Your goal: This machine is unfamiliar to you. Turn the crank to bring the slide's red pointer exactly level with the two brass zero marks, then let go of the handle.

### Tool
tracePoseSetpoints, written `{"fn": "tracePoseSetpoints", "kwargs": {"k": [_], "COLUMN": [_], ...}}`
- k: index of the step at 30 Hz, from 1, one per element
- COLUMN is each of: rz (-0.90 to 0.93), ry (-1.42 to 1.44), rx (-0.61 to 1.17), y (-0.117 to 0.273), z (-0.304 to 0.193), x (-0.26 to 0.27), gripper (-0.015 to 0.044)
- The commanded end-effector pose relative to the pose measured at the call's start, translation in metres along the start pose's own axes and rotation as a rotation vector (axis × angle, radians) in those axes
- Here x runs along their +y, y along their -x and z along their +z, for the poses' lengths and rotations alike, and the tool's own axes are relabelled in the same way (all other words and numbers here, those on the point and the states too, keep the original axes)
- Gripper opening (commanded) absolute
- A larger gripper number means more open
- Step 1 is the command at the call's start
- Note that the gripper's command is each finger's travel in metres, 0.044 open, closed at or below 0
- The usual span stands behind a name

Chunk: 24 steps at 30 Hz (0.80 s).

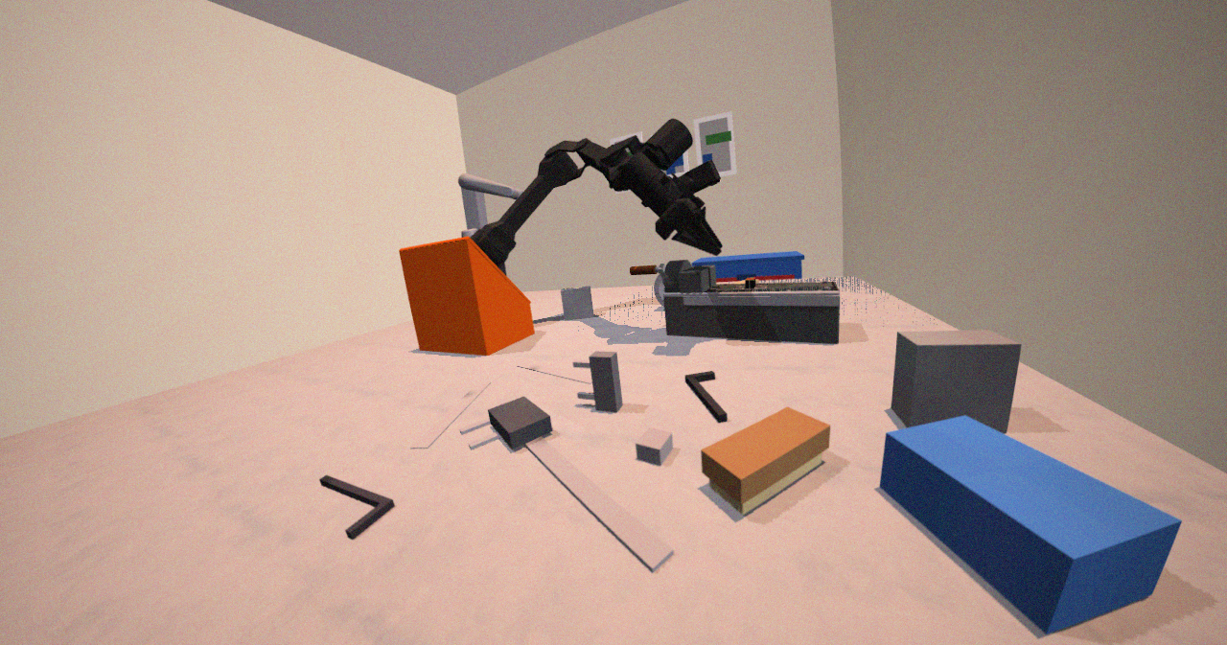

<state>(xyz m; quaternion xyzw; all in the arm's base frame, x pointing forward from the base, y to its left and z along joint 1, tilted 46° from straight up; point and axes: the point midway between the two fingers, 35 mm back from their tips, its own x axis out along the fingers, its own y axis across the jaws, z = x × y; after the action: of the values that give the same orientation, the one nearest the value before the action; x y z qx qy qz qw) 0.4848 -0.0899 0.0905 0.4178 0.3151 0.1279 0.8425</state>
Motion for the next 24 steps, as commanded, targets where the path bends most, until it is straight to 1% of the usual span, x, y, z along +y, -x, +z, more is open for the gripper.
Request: {"fn": "tracePoseSetpoints", "kwargs": {"k": [1, 4, 5, 21, 22, 24], "rz": [-0.001, -0.001, -0.001, -0.001, -0.001, -0.001], "ry": [0.0, 0.0, 0.0, 0.0, 0.0, 0.0], "rx": [0.0, 0.0, 0.0, 0.0, 0.0, 0.0], "y": [0.0, 0.0, 0.0, 0.0, 0.0, 0.0], "z": [0.0, 0.0, 0.0, 0.0, 0.0, 0.0], "x": [-0.0001, -0.0001, -0.0001, -0.0001, -0.0001, -0.0001], "gripper": [0.0367, 0.044, 0.044, 0.002, 0.0, 0.0]}}
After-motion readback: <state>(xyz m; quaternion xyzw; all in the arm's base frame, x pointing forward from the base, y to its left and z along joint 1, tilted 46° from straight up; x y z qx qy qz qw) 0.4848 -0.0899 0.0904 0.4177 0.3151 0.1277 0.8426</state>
